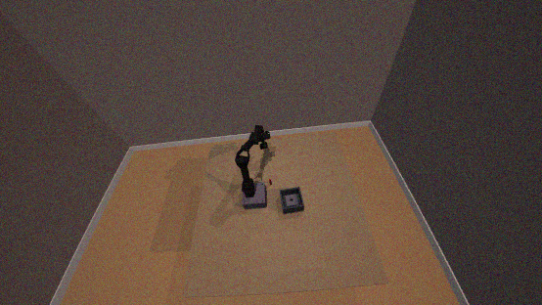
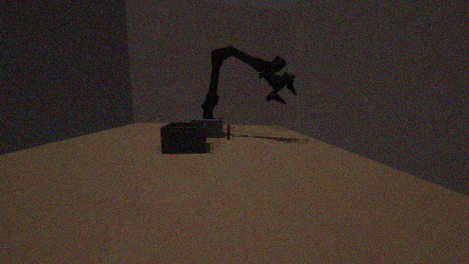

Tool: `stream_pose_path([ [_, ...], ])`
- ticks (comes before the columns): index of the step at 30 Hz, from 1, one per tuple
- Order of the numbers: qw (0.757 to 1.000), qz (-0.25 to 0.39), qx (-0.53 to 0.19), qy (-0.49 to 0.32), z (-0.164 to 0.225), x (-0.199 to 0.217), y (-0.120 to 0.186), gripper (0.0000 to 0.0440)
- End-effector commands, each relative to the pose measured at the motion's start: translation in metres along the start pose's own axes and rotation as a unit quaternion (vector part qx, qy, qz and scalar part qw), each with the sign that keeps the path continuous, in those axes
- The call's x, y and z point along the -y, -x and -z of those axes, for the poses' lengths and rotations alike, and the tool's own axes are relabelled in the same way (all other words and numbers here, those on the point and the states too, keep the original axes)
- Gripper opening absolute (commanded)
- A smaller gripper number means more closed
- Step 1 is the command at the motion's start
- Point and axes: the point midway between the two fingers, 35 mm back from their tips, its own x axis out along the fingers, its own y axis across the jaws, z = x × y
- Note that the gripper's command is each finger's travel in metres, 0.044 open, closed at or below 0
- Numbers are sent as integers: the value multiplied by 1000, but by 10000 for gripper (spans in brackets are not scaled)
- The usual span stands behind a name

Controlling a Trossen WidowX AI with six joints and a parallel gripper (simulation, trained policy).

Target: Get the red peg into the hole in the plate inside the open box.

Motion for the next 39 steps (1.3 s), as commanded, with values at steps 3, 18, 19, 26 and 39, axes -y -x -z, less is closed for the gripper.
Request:
stream_pose_path([
  [3,999,29,30,-34,-55,28,32,380],
  [18,972,163,83,-150,-121,139,103,402],
  [19,968,174,83,-158,-121,147,106,403],
  [26,941,249,80,-213,-111,197,126,417],
  [39,869,379,49,-316,-65,275,139,439],
])
